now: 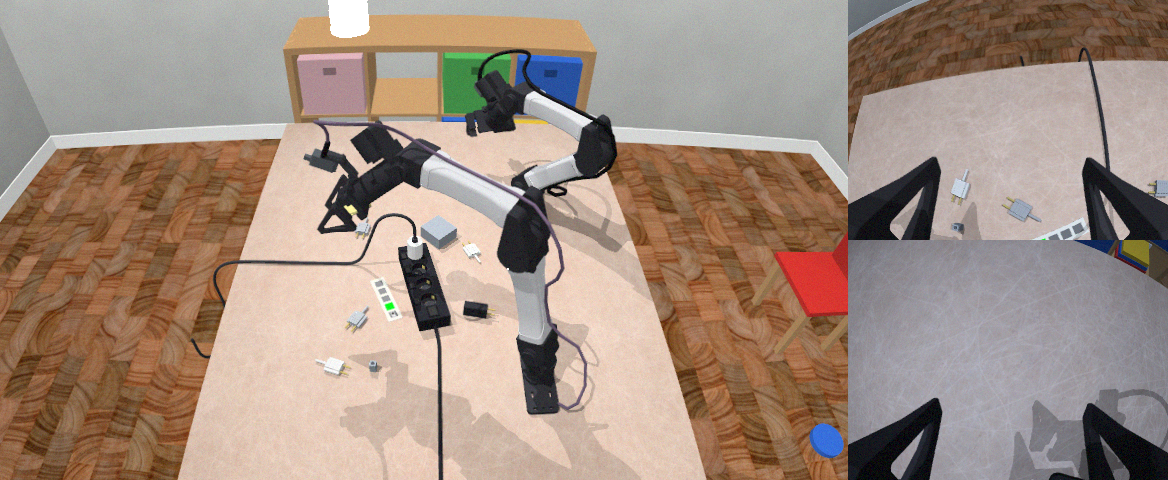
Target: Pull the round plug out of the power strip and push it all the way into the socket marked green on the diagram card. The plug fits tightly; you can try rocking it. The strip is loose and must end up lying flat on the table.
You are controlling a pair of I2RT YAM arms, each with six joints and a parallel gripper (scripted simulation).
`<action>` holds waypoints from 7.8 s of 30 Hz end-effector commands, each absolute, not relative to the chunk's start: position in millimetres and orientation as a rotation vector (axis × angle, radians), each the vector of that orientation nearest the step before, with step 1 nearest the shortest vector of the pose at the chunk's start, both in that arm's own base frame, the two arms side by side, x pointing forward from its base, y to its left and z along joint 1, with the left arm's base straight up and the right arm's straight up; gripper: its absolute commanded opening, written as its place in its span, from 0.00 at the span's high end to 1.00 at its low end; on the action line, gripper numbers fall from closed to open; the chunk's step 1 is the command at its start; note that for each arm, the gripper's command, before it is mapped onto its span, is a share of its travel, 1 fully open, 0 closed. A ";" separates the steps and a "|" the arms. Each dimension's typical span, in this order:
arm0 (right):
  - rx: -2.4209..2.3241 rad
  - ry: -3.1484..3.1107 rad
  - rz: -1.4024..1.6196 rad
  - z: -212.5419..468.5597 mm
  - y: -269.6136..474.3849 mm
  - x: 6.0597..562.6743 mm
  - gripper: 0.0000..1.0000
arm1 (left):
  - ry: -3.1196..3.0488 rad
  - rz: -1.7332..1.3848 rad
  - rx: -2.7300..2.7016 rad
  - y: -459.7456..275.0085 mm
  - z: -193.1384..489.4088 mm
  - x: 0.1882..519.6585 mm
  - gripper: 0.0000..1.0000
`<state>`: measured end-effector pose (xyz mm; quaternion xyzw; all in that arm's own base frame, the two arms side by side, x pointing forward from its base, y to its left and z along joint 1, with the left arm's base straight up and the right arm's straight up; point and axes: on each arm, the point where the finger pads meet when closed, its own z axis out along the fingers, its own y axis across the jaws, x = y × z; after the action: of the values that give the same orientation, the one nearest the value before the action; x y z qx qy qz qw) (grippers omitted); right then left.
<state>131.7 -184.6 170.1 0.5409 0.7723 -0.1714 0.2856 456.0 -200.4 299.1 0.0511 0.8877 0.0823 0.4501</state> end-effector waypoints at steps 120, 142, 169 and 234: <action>-1.793 2.046 0.490 96.5 181.0 312.4 0.37 | 1.854 -0.693 1.477 -216.7 59.0 247.0 0.00; -1.782 2.031 0.474 77.8 194.3 315.8 0.37 | 1.844 -0.687 1.476 -239.8 45.2 254.6 0.00; -1.782 2.030 0.474 58.0 201.3 316.7 0.80 | 1.843 -0.687 1.476 -264.0 26.3 262.1 0.13; -1.752 1.857 0.357 111.7 218.9 331.4 0.67 | 2.095 -0.665 1.509 -239.0 -18.7 237.9 0.27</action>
<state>312.7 197.4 71.0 -0.6442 0.7267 0.1342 0.1971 255.2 -259.9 23.9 0.5649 0.7103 -0.2667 0.3243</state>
